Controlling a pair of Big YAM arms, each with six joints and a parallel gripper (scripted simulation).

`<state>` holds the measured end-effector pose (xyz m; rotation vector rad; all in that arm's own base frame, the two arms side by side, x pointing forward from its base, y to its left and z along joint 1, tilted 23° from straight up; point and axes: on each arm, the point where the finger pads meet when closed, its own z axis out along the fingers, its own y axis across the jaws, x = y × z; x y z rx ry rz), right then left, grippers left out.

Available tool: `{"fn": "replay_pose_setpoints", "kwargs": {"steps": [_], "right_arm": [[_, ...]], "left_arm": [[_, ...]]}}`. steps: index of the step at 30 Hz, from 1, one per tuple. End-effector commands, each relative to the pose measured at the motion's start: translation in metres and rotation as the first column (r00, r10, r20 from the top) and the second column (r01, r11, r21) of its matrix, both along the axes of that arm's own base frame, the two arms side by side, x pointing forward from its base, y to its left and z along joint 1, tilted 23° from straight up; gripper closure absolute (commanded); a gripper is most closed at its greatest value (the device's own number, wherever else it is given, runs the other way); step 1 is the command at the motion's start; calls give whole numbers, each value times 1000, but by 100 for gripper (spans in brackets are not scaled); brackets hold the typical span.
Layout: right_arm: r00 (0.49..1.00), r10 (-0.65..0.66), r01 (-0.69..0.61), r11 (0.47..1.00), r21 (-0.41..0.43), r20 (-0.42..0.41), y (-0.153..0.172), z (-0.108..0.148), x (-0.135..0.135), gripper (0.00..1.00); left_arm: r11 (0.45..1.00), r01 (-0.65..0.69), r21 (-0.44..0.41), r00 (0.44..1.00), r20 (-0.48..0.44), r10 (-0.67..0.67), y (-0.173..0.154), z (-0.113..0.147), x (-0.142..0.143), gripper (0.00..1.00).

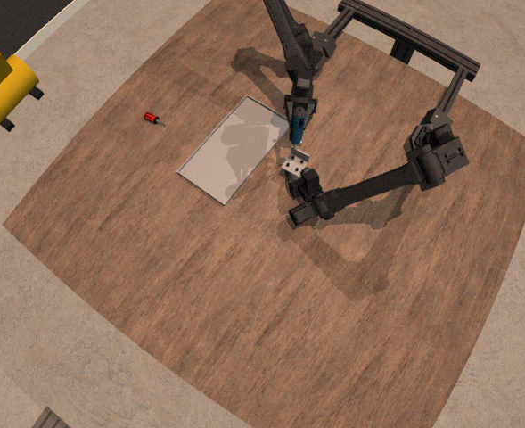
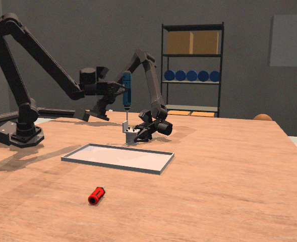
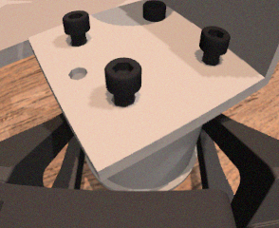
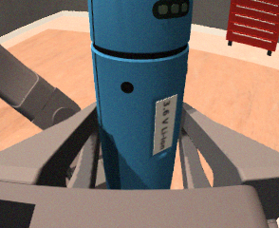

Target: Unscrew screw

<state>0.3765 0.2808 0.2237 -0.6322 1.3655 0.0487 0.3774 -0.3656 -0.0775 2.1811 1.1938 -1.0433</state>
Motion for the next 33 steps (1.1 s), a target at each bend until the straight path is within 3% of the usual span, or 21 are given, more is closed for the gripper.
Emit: {"fn": "replay_pose_setpoints", "kwargs": {"steps": [1,15,18,22,27,30,33], "right_arm": [[998,17,-20,999,47,58,7,24,-1,58],[999,7,-10,999,43,52,2,19,2,58],[1000,0,-1,1000,25,29,-3,3,3,58],[999,7,-9,999,43,48,-1,12,2,58],[999,7,-8,999,32,33,-2,-1,4,58],[998,16,-19,998,55,59,1,15,1,58],[998,13,-16,998,55,58,1,14,3,58]], "left_arm": [[1000,2,-12,1000,17,-2,-4,6,6,41],[1000,2,-12,1000,17,-2,-4,6,6,41],[1000,2,-12,1000,17,-2,-4,6,6,41],[1000,2,-12,1000,17,-2,-4,6,6,41],[1000,2,-12,1000,17,-2,-4,6,6,41],[1000,2,-12,1000,17,-2,-4,6,6,41],[1000,2,-12,1000,17,-2,-4,6,6,41]]}}
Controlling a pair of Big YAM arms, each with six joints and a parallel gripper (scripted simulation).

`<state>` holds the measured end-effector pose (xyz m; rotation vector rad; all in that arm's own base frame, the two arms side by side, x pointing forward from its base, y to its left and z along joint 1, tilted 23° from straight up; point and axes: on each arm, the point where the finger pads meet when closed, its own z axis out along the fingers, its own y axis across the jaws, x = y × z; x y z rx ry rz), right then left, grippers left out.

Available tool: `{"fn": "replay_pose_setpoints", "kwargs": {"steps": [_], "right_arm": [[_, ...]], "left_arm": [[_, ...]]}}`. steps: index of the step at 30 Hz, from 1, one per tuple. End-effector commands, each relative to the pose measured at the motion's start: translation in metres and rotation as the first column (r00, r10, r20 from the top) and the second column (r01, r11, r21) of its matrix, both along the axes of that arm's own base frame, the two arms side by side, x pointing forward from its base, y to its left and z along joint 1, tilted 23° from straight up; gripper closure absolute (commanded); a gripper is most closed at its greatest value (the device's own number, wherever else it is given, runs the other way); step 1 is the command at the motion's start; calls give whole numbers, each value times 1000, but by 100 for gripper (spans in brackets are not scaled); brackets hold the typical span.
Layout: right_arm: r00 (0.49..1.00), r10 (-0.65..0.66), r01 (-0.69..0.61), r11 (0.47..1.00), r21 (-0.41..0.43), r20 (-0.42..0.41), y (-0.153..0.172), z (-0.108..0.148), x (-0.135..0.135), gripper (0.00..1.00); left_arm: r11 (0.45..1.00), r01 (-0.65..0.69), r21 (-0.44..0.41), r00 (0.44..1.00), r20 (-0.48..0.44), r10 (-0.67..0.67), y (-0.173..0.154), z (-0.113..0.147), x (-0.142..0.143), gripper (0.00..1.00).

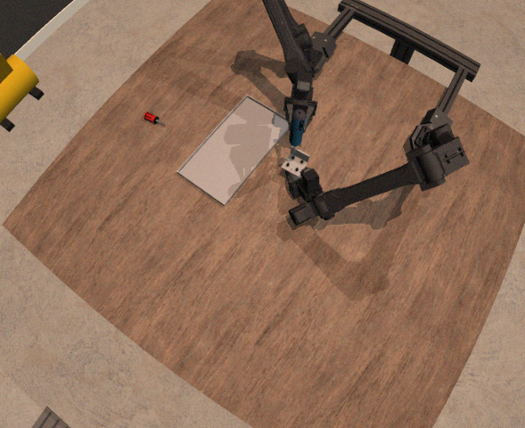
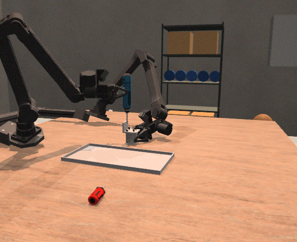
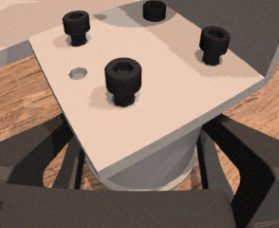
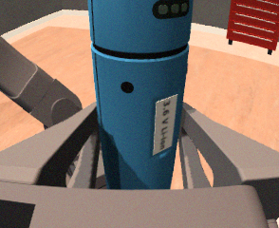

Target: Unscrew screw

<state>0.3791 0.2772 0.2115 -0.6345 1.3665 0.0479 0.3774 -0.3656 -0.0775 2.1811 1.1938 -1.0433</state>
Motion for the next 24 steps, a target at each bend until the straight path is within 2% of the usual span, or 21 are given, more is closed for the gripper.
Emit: {"fn": "replay_pose_setpoints", "kwargs": {"steps": [1,5,8,11,17,24], "right_arm": [[999,10,-12,999,48,49,3,20,1,58],[1000,2,-2,999,32,29,-2,6,2,58],[999,7,-10,999,53,51,2,18,3,58],[999,1,-2,999,37,32,-3,5,4,58],[998,11,-14,998,60,56,2,19,2,58],[999,11,-13,998,55,50,0,15,1,58]], "left_arm": [[1000,2,-12,1000,17,-2,-4,6,6,41],[1000,2,-12,1000,17,-2,-4,6,6,41],[1000,2,-12,1000,17,-2,-4,6,6,41],[1000,2,-12,1000,17,-2,-4,6,6,41],[1000,2,-12,1000,17,-2,-4,6,6,41],[1000,2,-12,1000,17,-2,-4,6,6,41]]}}
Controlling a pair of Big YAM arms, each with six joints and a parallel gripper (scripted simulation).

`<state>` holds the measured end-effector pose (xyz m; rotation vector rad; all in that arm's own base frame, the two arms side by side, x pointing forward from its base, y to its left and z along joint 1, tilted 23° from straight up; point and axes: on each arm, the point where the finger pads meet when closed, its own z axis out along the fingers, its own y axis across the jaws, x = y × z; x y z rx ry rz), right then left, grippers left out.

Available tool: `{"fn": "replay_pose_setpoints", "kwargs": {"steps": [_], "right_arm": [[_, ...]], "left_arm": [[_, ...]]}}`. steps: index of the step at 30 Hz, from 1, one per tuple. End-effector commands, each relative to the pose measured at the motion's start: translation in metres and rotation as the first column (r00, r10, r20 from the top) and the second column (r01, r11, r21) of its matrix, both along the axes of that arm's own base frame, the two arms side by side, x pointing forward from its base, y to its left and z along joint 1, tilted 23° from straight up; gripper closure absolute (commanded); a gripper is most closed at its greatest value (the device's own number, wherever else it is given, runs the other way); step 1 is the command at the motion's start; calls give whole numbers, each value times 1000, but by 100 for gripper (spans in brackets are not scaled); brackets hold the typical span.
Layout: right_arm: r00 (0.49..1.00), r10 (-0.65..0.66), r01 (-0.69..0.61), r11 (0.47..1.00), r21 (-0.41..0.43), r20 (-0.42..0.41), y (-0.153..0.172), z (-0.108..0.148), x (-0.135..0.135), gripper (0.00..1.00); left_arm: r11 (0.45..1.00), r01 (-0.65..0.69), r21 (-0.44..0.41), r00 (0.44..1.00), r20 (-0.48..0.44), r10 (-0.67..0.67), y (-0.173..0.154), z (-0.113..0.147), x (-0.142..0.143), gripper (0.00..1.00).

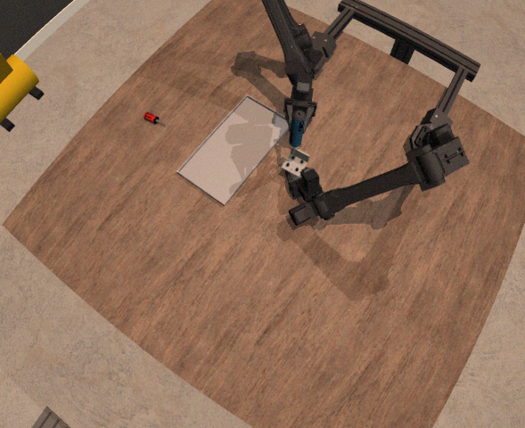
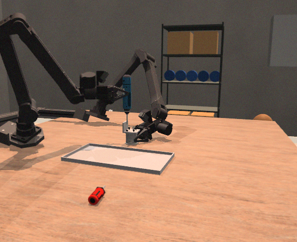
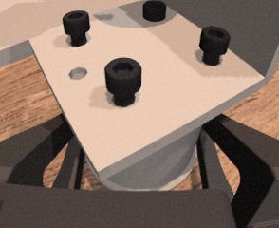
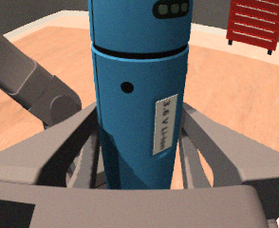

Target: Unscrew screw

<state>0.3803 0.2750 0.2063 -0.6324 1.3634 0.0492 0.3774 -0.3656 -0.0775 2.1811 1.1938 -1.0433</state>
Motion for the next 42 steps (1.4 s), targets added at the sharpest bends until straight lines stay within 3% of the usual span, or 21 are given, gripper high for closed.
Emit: {"fn": "replay_pose_setpoints", "kwargs": {"steps": [1,26,30,34,38,42], "right_arm": [[999,10,-13,999,52,47,2,20,-1,58],[999,9,-12,998,56,51,3,23,1,58],[1000,1,-2,999,32,21,-4,2,1,58],[999,4,-6,999,52,45,-2,13,4,58],[1000,5,-6,999,37,27,-3,-1,4,58],[998,16,-19,998,57,53,0,14,-1,58]], "left_arm": [[1000,2,-12,1000,17,-2,-4,6,6,41],[1000,2,-12,1000,17,-2,-4,6,6,41],[1000,2,-12,1000,17,-2,-4,6,6,41],[1000,2,-12,1000,17,-2,-4,6,6,41],[1000,2,-12,1000,17,-2,-4,6,6,41],[1000,2,-12,1000,17,-2,-4,6,6,41]]}}
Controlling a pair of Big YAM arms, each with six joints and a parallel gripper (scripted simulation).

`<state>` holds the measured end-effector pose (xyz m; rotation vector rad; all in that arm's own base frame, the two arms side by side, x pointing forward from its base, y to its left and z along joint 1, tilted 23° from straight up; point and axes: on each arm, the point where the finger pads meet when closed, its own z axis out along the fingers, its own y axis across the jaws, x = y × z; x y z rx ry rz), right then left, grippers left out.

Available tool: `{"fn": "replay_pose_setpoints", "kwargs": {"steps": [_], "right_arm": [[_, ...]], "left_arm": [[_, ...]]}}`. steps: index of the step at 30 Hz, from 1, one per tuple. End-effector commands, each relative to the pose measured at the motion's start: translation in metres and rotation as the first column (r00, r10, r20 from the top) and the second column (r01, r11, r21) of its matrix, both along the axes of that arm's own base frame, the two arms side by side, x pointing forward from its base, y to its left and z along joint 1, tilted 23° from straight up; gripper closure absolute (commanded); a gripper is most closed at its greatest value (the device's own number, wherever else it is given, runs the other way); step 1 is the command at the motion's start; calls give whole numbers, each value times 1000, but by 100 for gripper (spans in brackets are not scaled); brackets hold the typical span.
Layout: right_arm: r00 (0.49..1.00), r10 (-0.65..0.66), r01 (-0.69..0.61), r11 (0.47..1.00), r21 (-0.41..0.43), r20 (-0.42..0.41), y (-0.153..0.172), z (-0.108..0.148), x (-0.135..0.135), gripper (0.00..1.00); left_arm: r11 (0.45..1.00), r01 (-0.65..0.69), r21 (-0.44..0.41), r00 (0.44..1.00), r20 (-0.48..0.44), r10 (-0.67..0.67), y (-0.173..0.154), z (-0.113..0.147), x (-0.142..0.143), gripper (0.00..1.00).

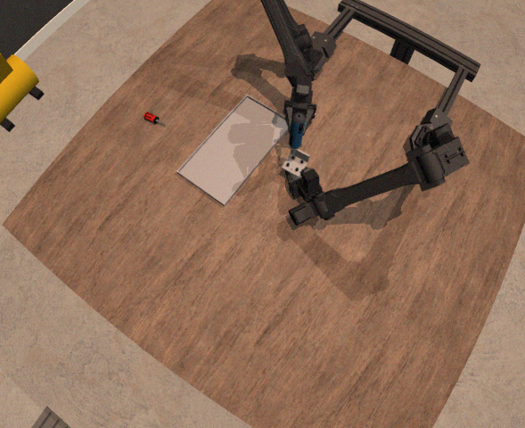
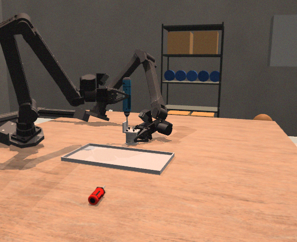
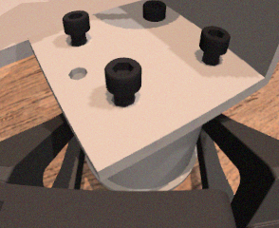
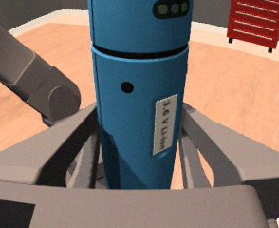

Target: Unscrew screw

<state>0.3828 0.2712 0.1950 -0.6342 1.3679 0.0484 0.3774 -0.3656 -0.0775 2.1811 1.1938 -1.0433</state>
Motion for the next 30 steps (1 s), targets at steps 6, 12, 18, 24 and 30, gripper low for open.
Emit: {"fn": "replay_pose_setpoints", "kwargs": {"steps": [6,12,18,24,30], "right_arm": [[1000,1,-2,999,39,31,-3,7,3,58],[999,1,-2,999,42,35,-3,5,5,58],[998,15,-18,998,58,55,0,16,-1,58],[999,6,-8,999,42,36,-2,4,3,58],[999,7,-9,999,46,41,-2,5,4,58]], "left_arm": [[1000,2,-12,1000,17,-2,-4,6,6,41],[1000,2,-12,1000,17,-2,-4,6,6,41],[1000,2,-12,1000,17,-2,-4,6,6,41],[1000,2,-12,1000,17,-2,-4,6,6,41],[1000,2,-12,1000,17,-2,-4,6,6,41]]}}
